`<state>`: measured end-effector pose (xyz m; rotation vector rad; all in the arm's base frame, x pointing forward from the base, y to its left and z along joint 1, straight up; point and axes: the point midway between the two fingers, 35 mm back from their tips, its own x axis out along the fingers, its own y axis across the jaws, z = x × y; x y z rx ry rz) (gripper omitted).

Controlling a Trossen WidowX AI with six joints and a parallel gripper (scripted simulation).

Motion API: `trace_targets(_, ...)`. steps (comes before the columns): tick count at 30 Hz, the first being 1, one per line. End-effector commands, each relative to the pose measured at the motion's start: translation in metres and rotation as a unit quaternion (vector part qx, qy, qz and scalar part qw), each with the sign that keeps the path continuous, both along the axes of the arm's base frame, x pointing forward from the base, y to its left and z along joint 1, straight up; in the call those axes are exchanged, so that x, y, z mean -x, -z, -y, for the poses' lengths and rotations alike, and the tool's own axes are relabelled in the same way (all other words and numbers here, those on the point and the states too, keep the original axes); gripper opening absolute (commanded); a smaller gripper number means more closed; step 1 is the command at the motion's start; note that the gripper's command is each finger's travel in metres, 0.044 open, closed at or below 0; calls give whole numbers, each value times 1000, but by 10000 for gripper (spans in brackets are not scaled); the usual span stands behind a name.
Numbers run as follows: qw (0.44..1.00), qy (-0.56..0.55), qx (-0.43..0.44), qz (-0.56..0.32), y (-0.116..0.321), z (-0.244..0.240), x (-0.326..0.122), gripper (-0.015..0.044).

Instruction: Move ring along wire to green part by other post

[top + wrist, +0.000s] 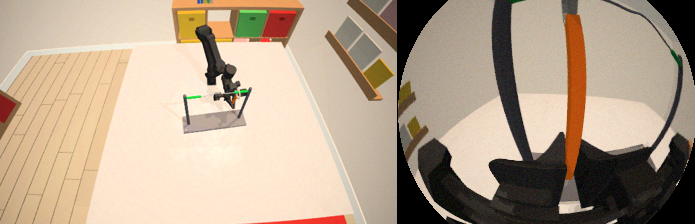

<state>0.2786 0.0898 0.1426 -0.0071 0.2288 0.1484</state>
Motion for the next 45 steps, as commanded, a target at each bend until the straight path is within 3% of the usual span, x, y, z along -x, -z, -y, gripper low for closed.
trace_targets(1,1000,0,0,0,0,0,0,34)
trace_targets(6,1000,0,0,0,0,0,1,160)
trace_targets(45,1000,3,-2,-2,-12,8,49,160)
